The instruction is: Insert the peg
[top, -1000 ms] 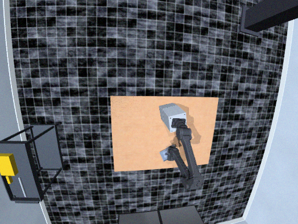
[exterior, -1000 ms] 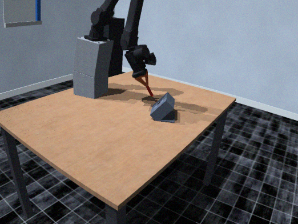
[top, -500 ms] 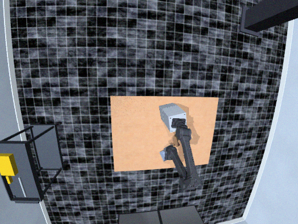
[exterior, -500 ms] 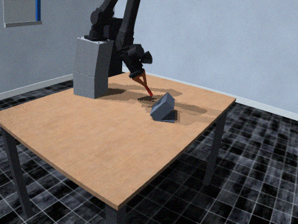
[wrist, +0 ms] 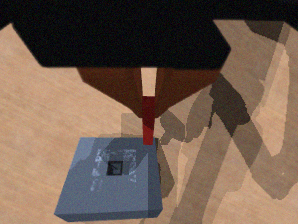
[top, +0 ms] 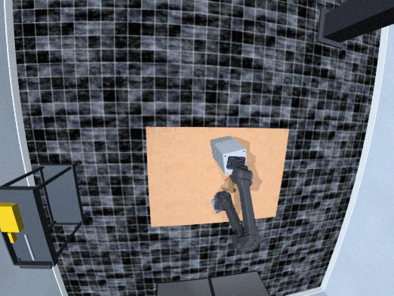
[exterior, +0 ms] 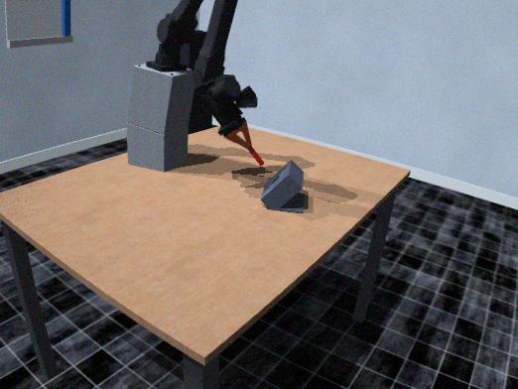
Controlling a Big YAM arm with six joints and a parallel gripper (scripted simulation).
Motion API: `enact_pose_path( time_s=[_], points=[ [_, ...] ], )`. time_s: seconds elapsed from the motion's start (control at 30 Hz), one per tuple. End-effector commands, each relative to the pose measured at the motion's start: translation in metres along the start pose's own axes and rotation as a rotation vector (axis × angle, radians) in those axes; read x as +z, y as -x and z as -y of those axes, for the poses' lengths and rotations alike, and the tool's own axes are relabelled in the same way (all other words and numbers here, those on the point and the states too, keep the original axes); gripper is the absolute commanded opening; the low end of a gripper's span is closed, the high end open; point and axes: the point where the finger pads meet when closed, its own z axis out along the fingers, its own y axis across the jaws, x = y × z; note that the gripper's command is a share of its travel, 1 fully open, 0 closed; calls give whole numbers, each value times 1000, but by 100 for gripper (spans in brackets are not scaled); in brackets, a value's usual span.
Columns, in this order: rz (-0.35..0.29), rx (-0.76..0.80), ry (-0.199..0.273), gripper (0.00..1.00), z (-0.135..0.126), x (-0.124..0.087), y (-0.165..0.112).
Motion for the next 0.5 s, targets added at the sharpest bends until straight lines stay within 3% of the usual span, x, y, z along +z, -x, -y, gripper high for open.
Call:
enact_pose_path(
  time_s=[0.0, 0.47],
  points=[
    [13, -3, -17, 0, 5, -7, -10],
    [89, -22, -47, 0, 19, -23, -11]
  ],
)
